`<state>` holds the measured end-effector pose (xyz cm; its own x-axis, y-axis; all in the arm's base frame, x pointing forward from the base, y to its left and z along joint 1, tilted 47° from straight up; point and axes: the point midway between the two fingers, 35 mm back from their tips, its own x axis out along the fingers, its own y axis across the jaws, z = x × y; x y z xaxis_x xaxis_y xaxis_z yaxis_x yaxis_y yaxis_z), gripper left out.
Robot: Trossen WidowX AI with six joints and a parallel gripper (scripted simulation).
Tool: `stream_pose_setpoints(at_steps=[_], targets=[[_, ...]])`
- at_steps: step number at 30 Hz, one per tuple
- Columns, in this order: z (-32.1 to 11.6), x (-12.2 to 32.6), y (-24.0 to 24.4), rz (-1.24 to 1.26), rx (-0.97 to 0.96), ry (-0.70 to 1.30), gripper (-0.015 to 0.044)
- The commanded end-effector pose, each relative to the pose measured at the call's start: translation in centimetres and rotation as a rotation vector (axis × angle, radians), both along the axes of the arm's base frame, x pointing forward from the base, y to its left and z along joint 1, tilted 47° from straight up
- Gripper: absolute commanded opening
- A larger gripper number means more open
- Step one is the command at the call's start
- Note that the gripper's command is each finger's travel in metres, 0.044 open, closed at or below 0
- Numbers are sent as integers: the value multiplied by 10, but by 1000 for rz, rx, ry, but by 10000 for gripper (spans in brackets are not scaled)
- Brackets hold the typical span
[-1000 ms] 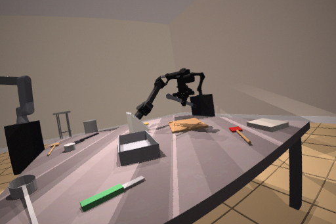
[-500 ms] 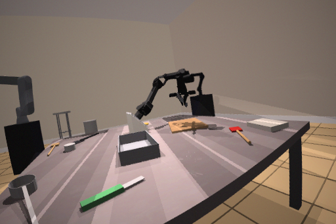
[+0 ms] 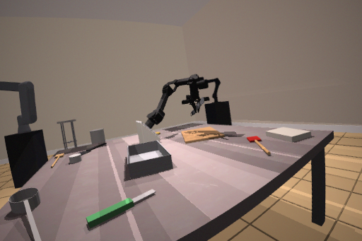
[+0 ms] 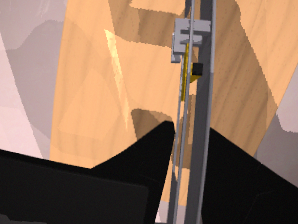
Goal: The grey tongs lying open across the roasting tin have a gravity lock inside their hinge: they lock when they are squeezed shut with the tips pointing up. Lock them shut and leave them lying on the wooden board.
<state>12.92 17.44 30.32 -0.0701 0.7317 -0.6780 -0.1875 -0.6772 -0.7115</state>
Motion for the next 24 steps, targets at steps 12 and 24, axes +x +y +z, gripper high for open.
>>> stream_pose_setpoints(at_steps=[12, 24], targets=[[1, -7, -1, 72, -2, -87, -150], [-23, -17, -2, 32, -198, -103, -150]])
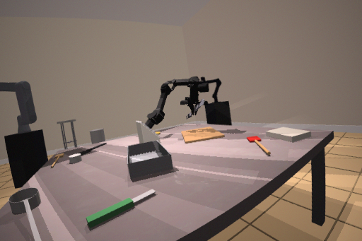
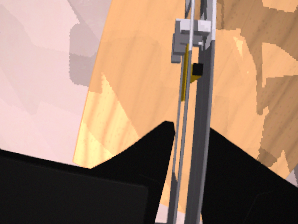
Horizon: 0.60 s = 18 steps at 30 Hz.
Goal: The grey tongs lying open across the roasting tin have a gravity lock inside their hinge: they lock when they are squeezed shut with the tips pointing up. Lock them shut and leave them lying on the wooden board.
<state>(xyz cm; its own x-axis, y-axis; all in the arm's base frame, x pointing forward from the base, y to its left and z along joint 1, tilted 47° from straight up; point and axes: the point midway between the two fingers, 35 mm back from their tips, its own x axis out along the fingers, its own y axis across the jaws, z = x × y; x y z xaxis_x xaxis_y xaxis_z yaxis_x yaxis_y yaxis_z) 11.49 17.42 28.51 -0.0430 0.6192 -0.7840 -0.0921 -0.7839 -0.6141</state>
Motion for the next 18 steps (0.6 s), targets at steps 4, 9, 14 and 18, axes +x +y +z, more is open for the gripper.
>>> stream_pose_setpoints(at_steps=[4, 9, 14, 18], targets=[[-12, -6, -3, -46, -107, -43, -150], [-18, -7, -4, -82, -170, -80, -150], [-23, -9, -6, -122, -222, -127, -150], [-26, -9, -6, -157, -254, -171, -150]])
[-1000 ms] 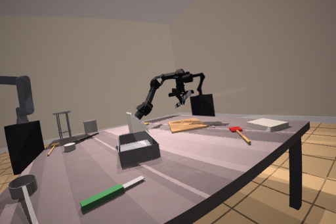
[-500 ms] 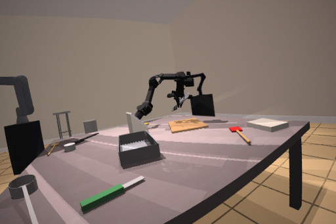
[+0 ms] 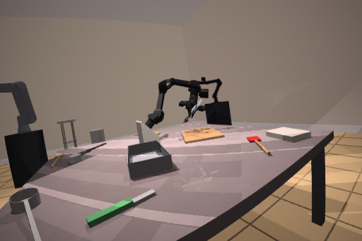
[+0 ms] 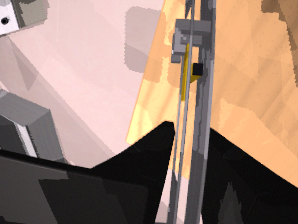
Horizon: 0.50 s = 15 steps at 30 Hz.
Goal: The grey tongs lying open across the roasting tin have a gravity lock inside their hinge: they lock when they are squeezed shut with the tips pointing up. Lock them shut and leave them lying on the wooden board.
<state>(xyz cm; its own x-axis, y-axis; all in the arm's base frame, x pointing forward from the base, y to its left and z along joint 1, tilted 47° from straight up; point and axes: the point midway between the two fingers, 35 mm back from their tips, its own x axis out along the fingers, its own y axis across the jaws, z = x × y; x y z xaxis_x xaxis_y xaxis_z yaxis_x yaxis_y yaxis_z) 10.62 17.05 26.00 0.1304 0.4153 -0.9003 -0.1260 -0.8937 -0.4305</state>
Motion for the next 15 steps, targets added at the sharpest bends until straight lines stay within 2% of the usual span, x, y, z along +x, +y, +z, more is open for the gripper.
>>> stream_pose_setpoints(at_steps=[1, 15], targets=[[-2, 0, -3, -40, -27, -55, -150], [-1, 1, -2, -161, -58, -243, -150]])
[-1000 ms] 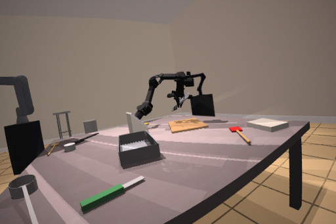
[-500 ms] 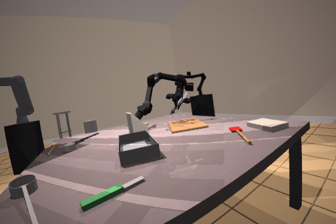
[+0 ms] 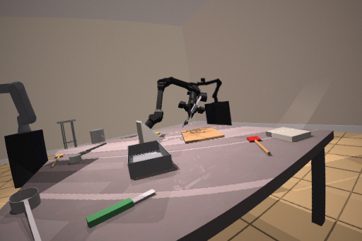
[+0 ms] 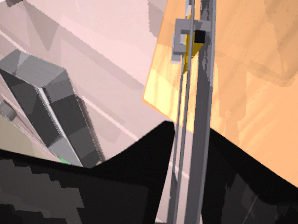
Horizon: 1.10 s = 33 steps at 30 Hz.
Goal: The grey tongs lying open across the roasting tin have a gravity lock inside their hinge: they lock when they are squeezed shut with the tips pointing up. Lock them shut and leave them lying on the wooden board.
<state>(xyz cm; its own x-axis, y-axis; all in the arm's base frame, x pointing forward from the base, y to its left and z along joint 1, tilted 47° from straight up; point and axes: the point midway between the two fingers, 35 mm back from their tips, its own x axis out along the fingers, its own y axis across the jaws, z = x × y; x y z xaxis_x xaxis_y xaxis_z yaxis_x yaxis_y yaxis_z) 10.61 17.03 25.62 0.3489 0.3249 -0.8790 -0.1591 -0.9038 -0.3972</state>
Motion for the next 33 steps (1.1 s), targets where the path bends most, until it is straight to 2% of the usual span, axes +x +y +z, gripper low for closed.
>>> stream_pose_setpoints(at_steps=[1, 14, 33], targets=[[3, 1, -1, -41, 12, -67, -150], [16, 0, 3, -142, 99, -257, -150], [44, -10, 11, -248, 350, -461, -150]])
